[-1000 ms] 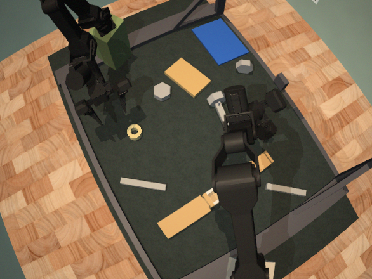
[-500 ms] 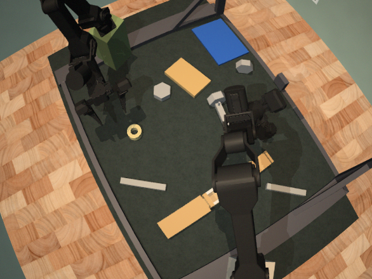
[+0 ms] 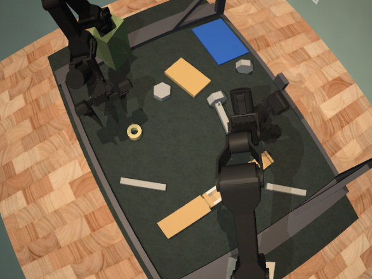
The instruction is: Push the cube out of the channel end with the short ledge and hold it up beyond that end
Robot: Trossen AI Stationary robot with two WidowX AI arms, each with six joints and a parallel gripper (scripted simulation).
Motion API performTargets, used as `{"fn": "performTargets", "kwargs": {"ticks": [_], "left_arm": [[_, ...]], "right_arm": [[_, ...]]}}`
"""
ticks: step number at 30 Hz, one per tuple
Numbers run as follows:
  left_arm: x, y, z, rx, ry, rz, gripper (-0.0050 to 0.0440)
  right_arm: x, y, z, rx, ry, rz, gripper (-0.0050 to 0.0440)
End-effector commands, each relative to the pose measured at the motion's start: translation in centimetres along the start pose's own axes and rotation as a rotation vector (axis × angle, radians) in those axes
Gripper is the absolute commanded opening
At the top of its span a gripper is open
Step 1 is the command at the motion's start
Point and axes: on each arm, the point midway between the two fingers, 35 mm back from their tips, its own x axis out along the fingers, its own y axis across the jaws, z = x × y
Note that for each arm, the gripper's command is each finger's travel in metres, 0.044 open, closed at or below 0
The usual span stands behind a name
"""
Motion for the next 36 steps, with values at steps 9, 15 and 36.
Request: {"fn": "performTargets", "kwargs": {"ticks": [9,15,36], "left_arm": [[0.8,0.2,7.3,-0.333,-0.102,-0.255,0.0150],[0.2,-0.5,11.6,-0.501,-0.112,-0.444,0.0150],[-4.5,-3.3,20.6,-0.748,0.051,-0.915,0.0150]], "right_arm": [[-1.8,-0.3,8.8,0.030,-0.191,-0.031,0.0400],[-4.0,0.3,13.7,0.069,-0.301,-0.025,0.0400],[-13.4,2.1,24.3,0.199,-0.602,0.043,0.0400]]}}
